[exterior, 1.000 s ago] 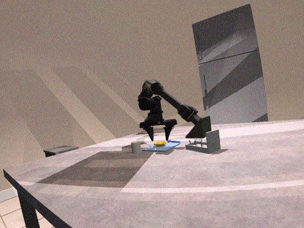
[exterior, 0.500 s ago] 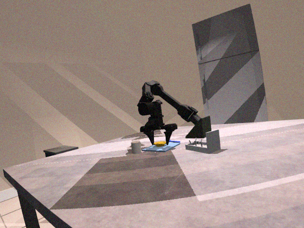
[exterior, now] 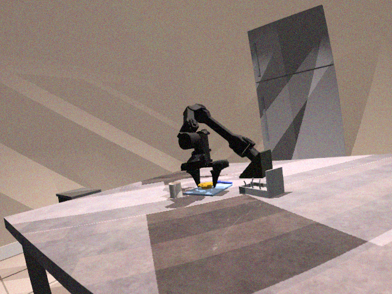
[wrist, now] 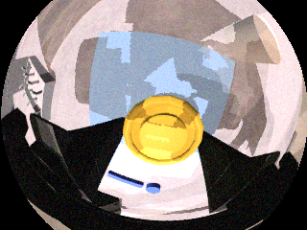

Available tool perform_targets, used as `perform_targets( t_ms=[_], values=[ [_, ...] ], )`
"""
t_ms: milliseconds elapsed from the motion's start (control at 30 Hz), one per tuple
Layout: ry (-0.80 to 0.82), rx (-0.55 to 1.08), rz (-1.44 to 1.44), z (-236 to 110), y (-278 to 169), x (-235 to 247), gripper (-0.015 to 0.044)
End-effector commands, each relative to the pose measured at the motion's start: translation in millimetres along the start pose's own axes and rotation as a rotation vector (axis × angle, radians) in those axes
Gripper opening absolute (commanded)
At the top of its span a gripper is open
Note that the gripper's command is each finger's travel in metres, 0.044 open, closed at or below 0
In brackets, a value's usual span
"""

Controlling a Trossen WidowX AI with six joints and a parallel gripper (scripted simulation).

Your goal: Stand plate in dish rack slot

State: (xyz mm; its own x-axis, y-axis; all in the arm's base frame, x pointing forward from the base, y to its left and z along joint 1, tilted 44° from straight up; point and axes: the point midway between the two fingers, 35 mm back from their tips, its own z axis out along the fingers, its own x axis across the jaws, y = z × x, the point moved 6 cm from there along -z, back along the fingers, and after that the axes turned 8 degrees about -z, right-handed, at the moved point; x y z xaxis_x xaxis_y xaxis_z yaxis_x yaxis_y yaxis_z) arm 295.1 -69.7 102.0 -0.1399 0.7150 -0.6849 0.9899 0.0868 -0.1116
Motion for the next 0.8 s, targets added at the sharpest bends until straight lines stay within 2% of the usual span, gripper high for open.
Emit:
perform_targets(
  t_ms=[0, 100, 367, 767],
  values=[
    [-0.004, 0.004, -0.008, 1.0, -0.9, 0.4, 0.0301],
    [-0.003, 0.002, -0.01, -2.2, 0.1, 0.4, 0.0222],
    [0.004, -0.02, -0.036, -41.9, 8.5, 1.3, 0.0012],
    [0.007, -0.045, -0.072, -99.2, 13.4, 2.5, 0.0]
  ],
)
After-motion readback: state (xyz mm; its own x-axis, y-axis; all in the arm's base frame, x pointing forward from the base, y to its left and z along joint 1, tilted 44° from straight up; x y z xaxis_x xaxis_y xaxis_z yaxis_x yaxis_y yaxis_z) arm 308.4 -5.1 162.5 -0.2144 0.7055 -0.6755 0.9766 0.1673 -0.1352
